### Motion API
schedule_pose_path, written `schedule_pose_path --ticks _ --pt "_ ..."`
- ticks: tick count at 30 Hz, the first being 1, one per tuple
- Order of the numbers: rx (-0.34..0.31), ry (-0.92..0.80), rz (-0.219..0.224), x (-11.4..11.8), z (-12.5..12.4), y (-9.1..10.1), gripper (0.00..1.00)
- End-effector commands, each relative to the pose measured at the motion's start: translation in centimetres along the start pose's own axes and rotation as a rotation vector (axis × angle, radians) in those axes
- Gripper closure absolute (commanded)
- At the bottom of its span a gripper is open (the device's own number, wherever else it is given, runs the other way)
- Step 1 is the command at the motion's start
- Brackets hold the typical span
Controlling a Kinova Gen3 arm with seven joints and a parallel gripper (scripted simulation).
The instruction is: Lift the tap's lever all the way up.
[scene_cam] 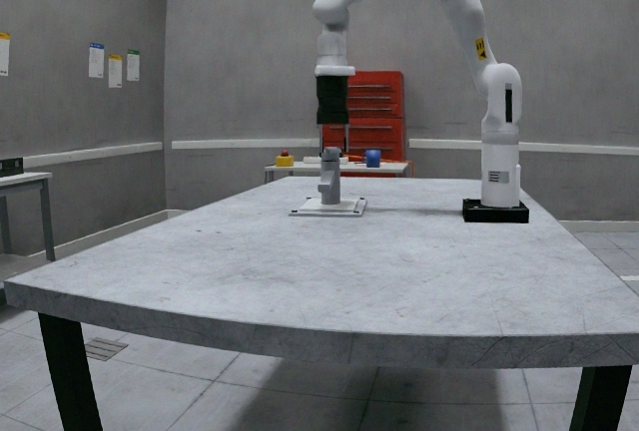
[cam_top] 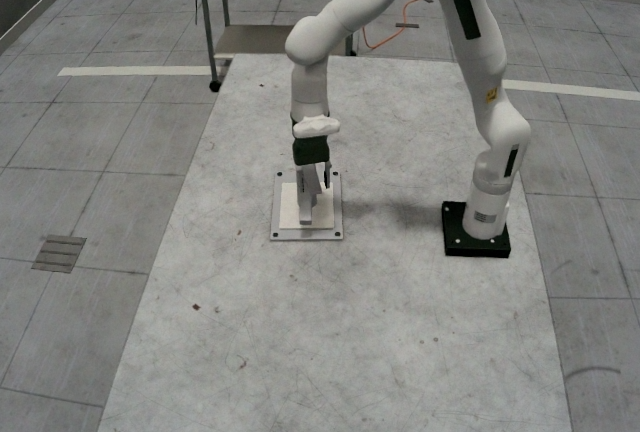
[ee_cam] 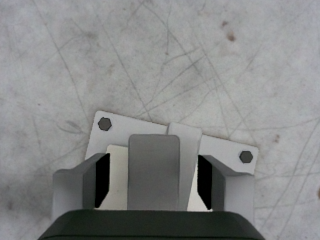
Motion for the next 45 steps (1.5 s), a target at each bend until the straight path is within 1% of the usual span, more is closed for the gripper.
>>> schedule_pose_path --ticks 1,19,45 --pt "0.0 0.0 0.002 0.0 0.0 -0.2 0.0" --pt "0.0 0.0 0.002 0.0 0.0 -1.2 0.0" --pt "0.0 0.0 0.002 0.0 0.0 -1.3 0.0"
Point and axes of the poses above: the point where the finger pads meet when closed, its own y axis back along the fingers, its own x axis across the jaws, z = x × y, the point moved 9 cm from there along y, back along the fingers, and after that the axes turned 5 degrees about -y, right-handed, at the moved point
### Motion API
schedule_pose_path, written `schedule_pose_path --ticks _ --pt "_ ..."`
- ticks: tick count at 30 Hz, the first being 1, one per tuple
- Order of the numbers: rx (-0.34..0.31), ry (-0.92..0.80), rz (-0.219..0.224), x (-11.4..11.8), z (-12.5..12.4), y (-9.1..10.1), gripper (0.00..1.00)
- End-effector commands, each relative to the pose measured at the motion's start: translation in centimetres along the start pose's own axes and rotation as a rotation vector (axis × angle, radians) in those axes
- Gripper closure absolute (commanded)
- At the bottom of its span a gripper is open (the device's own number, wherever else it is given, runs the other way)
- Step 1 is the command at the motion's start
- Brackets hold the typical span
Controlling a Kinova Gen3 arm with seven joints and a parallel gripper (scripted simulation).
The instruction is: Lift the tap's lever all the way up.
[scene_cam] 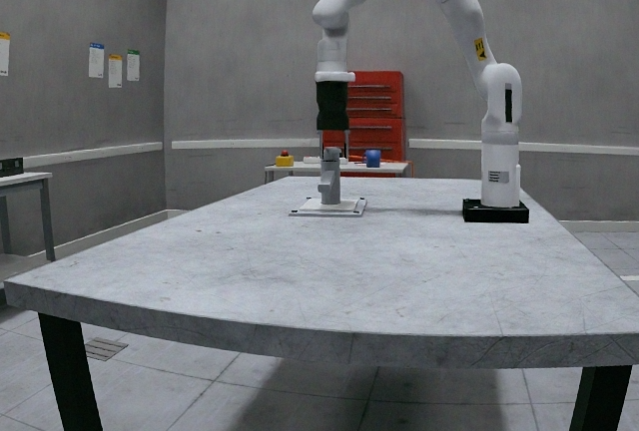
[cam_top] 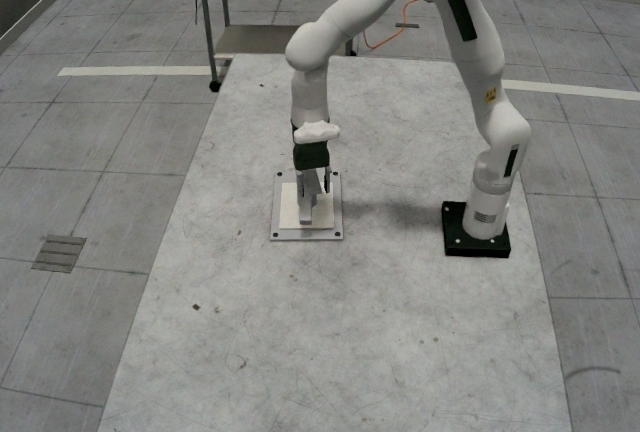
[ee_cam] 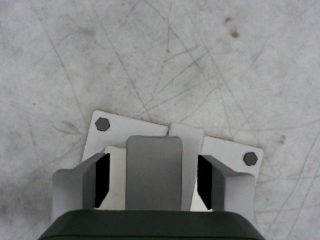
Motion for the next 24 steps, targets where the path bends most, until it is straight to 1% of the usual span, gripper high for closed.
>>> schedule_pose_path --ticks 1,19,20,24 --pt "0.0 0.0 0.002 0.04 0.01 0.07 0.0" --pt "0.0 0.0 0.002 0.04 0.01 0.07 0.0" --pt "0.0 0.0 0.002 0.04 0.01 0.07 1.0" --pt "0.0 0.0 0.002 0.04 0.01 0.07 1.0"
Point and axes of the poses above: the point where the finger pads meet when closed, its own y axis back along the fingers, its own x axis across the jaws, z = x × y, the point moved 9 cm from there along y, back along the fingers, and after that the axes turned 5 degrees about -y, right-handed, at the moved point
